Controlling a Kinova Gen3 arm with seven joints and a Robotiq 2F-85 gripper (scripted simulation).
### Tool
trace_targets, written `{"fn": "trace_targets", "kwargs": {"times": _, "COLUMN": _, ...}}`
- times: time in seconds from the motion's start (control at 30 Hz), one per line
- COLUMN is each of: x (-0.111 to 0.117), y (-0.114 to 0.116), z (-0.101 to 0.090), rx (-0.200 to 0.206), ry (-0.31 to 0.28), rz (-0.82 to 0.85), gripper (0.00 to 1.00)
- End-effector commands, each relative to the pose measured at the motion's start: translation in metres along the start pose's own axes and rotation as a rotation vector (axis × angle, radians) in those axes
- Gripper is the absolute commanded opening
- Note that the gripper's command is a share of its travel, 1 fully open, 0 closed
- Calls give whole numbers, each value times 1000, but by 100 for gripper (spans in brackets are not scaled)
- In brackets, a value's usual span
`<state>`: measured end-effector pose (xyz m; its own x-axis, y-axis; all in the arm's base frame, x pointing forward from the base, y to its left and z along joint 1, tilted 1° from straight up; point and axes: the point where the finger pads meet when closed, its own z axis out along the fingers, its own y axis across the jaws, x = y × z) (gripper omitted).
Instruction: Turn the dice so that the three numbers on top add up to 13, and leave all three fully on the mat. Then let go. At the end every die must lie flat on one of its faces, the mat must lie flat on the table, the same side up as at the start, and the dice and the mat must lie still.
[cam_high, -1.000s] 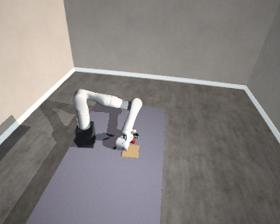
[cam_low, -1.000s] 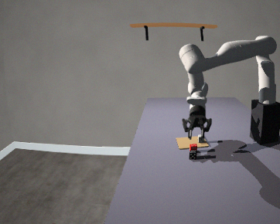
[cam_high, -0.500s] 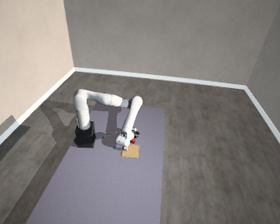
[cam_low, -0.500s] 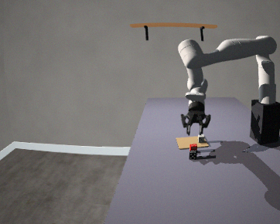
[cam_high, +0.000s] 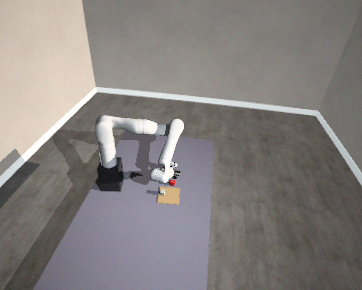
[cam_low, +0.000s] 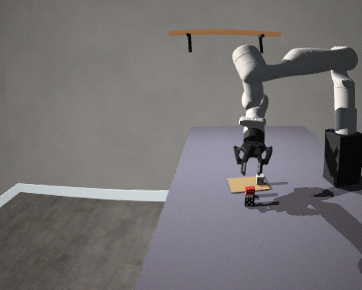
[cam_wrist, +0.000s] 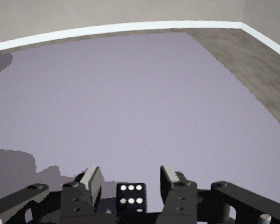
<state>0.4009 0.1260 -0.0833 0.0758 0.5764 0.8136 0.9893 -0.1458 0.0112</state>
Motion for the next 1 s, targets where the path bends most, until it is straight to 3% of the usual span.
{"fn": "trace_targets", "kwargs": {"times": 0.0, "x": 12, "y": 0, "z": 5, "rx": 8, "ry": -50, "rz": -17, "gripper": 46}}
{"fn": "trace_targets", "kwargs": {"times": 0.3, "x": 24, "y": -2, "z": 11, "rx": 8, "ry": -320, "rz": -17, "gripper": 46}}
{"fn": "trace_targets", "kwargs": {"times": 0.37, "x": 24, "y": -2, "z": 11, "rx": 8, "ry": -320, "rz": -17, "gripper": 46}}
{"fn": "trace_targets", "kwargs": {"times": 0.8, "x": 37, "y": -3, "z": 16, "rx": 5, "ry": -634, "rz": -18, "gripper": 46}}
{"fn": "trace_targets", "kwargs": {"times": 0.97, "x": 42, "y": -2, "z": 17, "rx": -1, "ry": -686, "rz": -19, "gripper": 46}}
